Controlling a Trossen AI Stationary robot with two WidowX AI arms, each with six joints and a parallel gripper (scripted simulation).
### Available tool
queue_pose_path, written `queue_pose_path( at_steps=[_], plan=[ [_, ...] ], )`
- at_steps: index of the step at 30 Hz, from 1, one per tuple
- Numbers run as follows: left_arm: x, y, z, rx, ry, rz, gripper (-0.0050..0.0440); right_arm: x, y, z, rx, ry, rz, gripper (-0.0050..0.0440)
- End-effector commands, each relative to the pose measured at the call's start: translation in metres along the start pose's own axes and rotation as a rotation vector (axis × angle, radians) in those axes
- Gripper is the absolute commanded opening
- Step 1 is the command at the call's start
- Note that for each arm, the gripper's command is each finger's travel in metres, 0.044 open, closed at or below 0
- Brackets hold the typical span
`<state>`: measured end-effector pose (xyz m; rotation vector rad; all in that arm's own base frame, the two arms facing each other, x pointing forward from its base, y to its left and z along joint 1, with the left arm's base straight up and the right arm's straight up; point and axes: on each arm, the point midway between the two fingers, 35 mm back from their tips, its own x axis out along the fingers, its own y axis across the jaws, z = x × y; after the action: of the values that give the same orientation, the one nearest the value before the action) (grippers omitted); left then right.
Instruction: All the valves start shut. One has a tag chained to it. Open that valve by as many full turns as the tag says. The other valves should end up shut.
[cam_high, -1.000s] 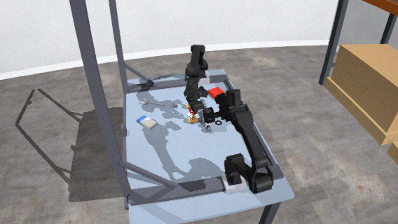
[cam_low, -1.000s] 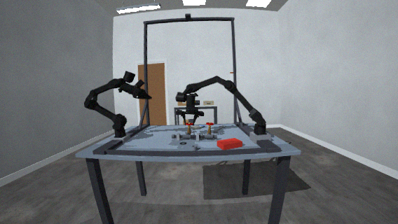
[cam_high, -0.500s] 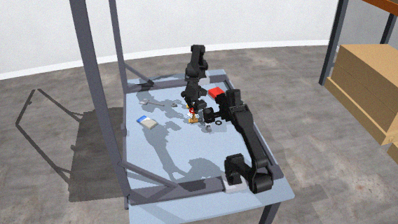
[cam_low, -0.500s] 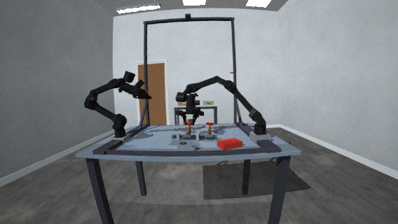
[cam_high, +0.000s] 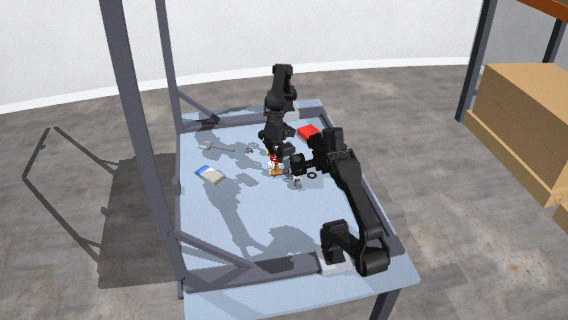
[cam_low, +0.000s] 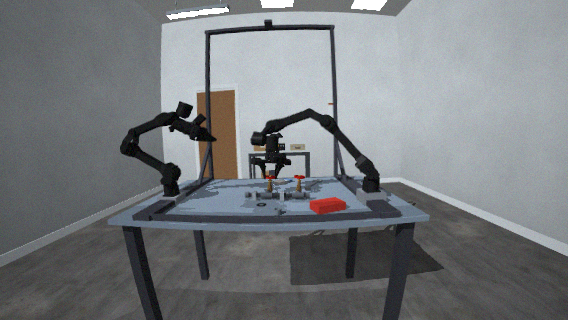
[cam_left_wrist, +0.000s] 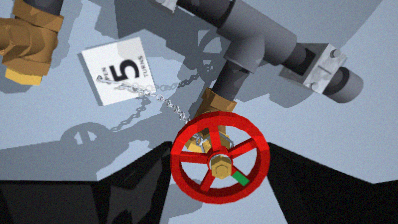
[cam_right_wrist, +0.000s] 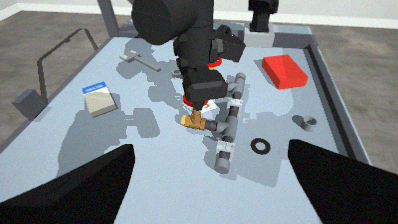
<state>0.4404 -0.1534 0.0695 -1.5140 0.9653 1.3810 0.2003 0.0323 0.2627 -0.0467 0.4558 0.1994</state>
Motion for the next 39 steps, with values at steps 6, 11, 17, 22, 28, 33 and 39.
queue_pose_path(
  at_steps=[6,11,17,22,28,33,39],
  plan=[
    [-0.029,-0.005,-0.003,-0.025,0.035,-0.037,0.042,-0.002,0.001,0.005,-0.003,-0.016,0.003,0.04],
    [-0.039,-0.005,-0.003,-0.025,0.039,-0.042,0.042,-0.002,0.001,0.005,-0.003,-0.016,0.003,0.04],
    [-0.059,-0.004,-0.002,-0.025,0.037,-0.04,0.042,-0.002,0.001,0.005,-0.003,-0.016,0.003,0.04],
    [-0.068,-0.003,-0.001,-0.024,0.027,-0.028,0.042,-0.002,0.001,0.005,-0.003,-0.016,0.003,0.04],
    [-0.068,-0.003,-0.001,-0.024,0.027,-0.028,0.042,-0.002,0.001,0.005,-0.003,-0.016,0.003,0.04],
    [-0.067,-0.003,-0.001,-0.024,0.027,-0.028,0.042,-0.002,0.001,0.005,-0.003,-0.016,0.003,0.04],
    [-0.065,-0.002,0.0,-0.024,0.021,-0.021,0.042,-0.002,0.001,0.005,-0.003,-0.016,0.003,0.04]
  ],
)
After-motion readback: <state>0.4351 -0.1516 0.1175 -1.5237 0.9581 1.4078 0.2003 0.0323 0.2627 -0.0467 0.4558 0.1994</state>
